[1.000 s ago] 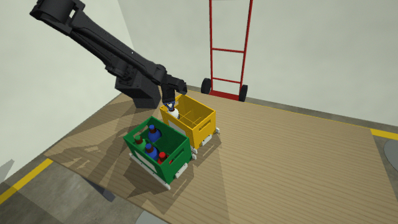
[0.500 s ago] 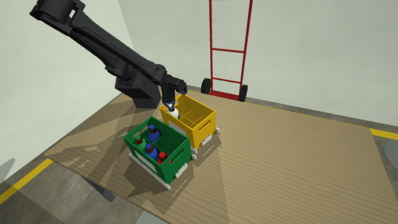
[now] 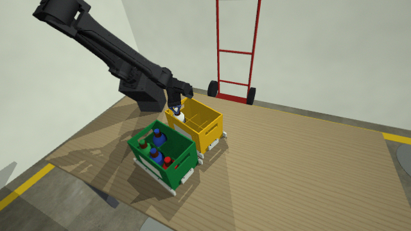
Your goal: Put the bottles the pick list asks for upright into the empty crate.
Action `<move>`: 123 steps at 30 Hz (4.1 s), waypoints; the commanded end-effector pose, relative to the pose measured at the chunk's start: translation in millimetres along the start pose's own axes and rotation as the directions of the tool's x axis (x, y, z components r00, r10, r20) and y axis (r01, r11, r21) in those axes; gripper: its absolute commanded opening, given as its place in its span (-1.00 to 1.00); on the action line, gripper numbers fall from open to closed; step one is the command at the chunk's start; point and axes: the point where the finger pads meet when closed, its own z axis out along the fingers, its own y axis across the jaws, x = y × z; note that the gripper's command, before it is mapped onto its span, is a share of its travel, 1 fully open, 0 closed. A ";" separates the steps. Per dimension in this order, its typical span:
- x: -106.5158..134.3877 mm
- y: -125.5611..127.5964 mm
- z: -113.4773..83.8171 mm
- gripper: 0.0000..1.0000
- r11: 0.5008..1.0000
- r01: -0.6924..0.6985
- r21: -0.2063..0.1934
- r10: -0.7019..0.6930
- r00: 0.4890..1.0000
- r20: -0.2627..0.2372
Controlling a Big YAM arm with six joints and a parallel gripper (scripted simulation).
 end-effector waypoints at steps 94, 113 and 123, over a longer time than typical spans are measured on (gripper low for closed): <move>-5.5 -12.3 21.8 -1.00 1.000 -0.018 0.015 0.018 1.000 0.019; -4.5 -5.2 20.9 0.21 1.000 -0.005 0.007 0.005 1.000 0.012; -4.5 -5.2 21.0 0.21 1.000 -0.005 0.007 0.005 1.000 0.012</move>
